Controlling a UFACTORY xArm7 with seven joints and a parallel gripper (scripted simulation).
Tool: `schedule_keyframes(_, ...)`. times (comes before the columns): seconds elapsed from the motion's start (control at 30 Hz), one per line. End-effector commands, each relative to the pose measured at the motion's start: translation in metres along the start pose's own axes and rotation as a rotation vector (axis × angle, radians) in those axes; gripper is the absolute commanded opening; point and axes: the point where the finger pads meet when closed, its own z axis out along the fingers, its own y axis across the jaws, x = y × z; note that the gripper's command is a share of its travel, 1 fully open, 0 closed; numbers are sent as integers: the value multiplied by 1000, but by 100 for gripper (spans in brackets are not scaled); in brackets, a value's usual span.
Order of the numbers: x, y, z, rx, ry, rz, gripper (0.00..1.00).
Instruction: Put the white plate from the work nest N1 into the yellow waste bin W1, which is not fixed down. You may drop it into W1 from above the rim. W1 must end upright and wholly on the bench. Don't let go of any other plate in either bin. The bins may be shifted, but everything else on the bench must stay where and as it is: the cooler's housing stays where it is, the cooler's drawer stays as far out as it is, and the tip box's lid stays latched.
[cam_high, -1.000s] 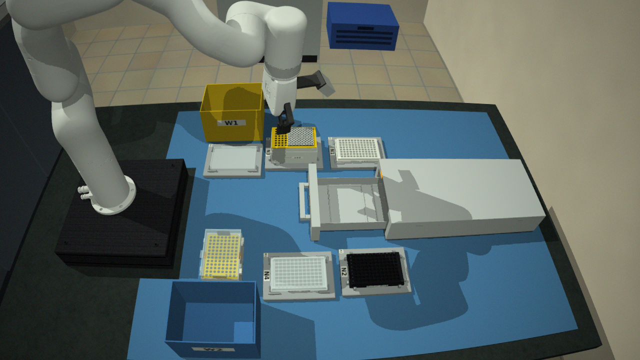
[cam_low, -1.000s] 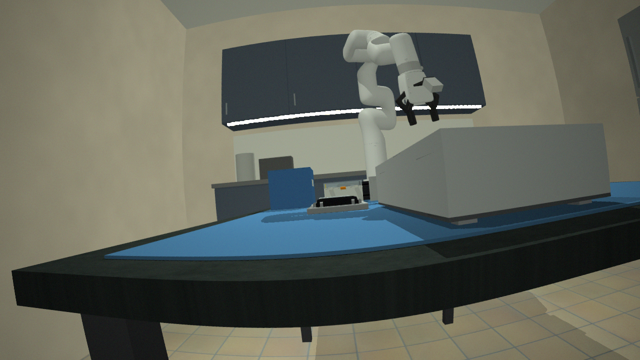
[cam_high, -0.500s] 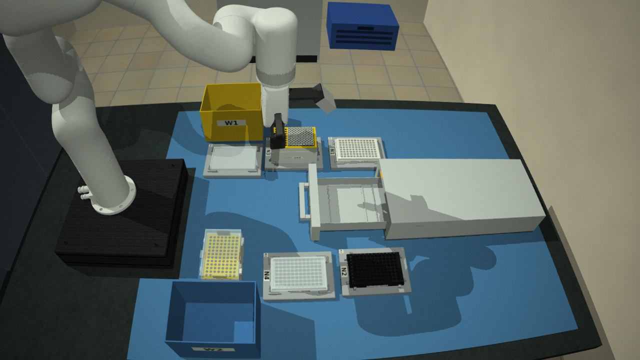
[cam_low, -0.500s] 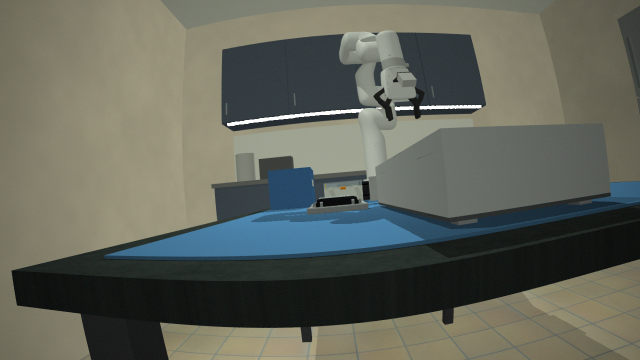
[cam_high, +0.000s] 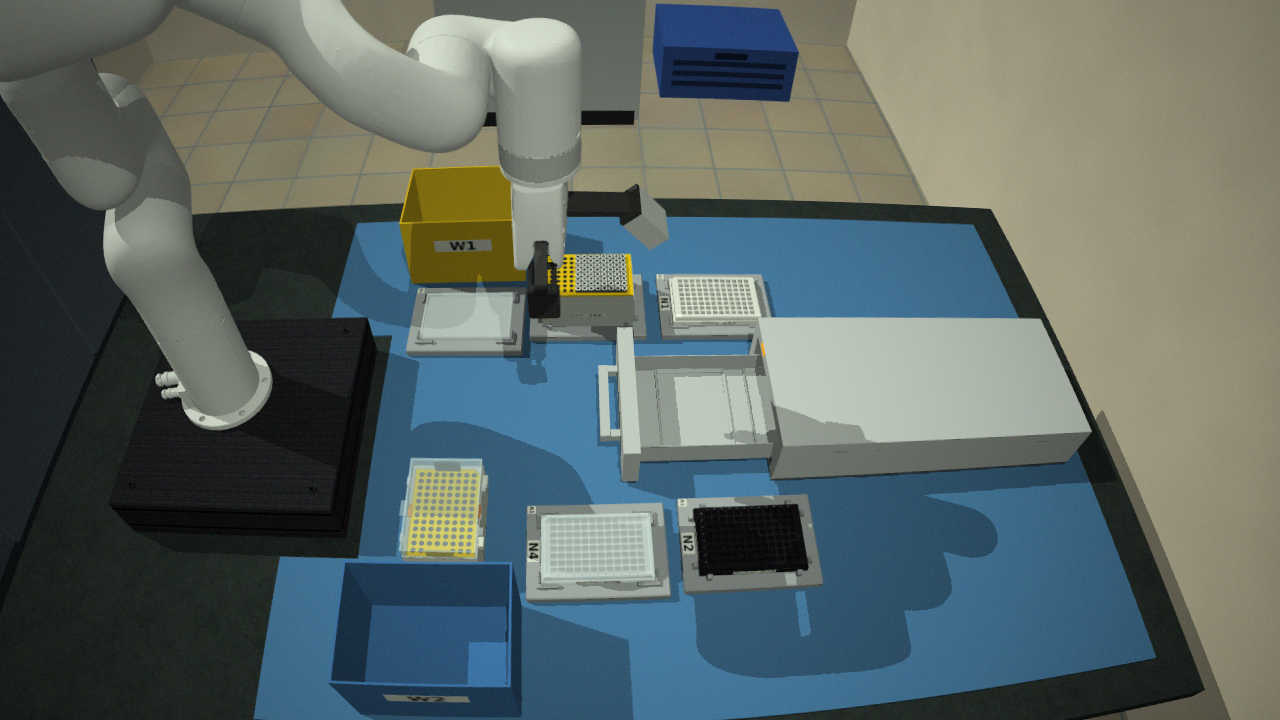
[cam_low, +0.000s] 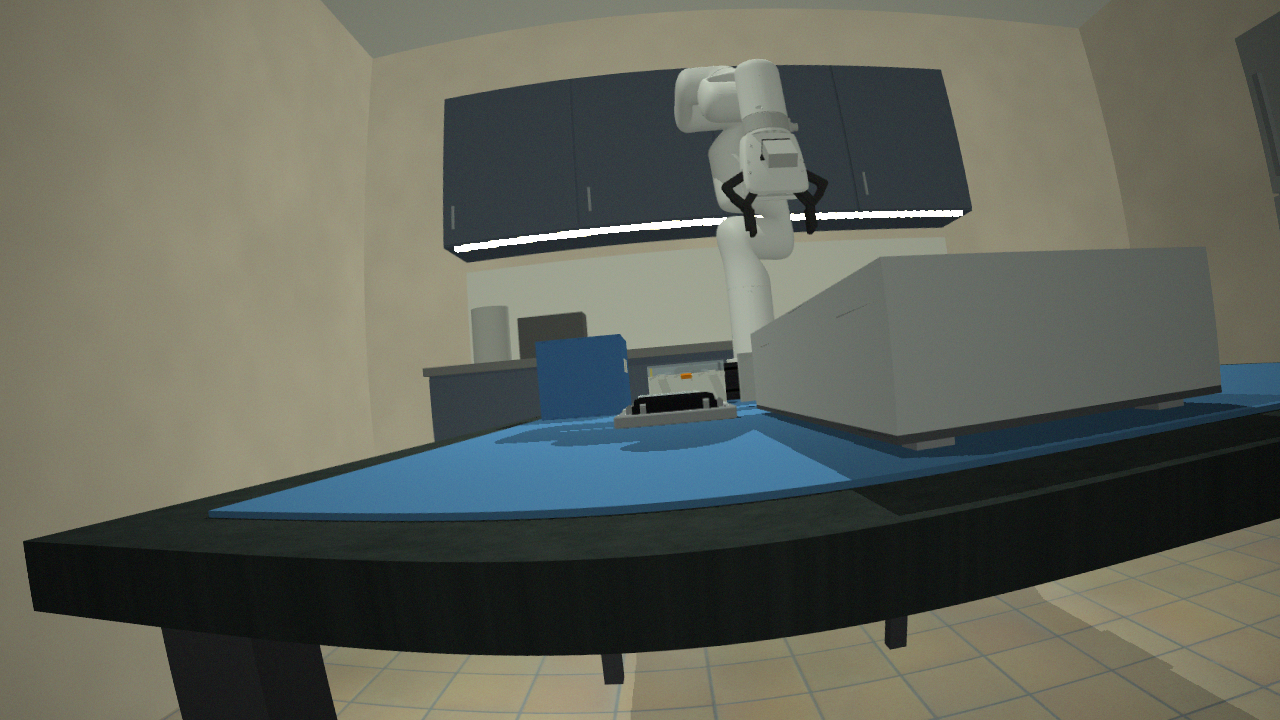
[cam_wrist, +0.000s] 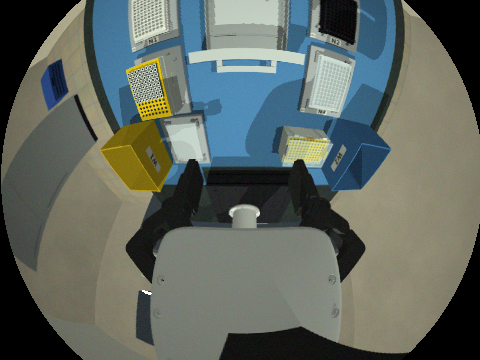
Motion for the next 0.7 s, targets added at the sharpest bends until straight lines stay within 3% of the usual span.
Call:
schedule_keyframes(0.0,1,0,-2,0,5,1,100)
schedule_keyframes(0.2,1,0,-2,0,5,1,100)
schedule_keyframes(0.67,45,-36,16,1,5,6,100)
